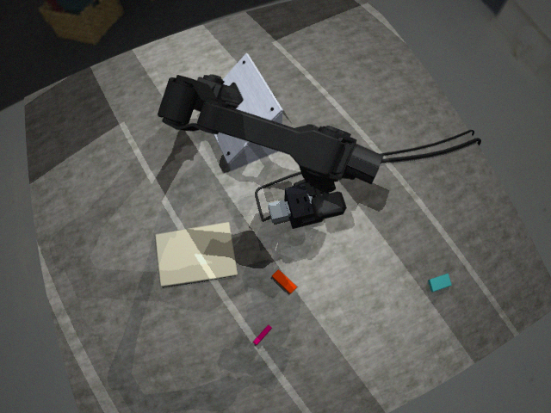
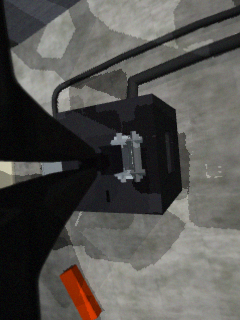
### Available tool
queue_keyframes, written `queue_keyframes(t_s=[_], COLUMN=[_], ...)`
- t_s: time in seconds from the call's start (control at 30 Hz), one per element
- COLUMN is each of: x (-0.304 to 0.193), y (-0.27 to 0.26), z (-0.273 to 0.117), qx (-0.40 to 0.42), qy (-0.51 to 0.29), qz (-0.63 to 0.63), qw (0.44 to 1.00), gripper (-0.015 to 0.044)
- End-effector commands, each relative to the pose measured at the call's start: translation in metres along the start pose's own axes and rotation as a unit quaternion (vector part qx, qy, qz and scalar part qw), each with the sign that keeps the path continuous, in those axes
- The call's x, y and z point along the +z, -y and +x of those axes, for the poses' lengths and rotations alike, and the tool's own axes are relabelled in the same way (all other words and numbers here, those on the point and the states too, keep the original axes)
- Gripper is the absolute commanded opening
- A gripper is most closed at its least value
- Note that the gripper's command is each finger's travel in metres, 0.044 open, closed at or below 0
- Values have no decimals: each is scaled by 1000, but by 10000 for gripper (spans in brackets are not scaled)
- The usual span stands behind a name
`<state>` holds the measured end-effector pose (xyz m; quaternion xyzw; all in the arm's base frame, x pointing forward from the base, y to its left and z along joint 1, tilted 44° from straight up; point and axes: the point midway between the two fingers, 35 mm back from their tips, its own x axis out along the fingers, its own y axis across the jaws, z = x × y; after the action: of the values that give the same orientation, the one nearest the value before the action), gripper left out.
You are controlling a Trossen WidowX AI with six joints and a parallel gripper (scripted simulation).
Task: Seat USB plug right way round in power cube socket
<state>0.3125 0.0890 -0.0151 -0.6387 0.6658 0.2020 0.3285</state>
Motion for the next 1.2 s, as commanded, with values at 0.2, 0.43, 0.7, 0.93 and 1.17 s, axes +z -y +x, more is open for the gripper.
queue_keyframes(t_s=[0.2,0.43,0.7,0.93,1.17], x=[0,0,0,0,0], y=[0,0,0,0,0], z=[2,3,4,4,5], qx=[-1,-1,-1,-1,-1], qy=[-1,-1,-1,-1,-1], qz=[-2,-2,-2,-2,-2], qw=[1000,1000,1000,1000,1000], gripper=[0,0,0,0,0])
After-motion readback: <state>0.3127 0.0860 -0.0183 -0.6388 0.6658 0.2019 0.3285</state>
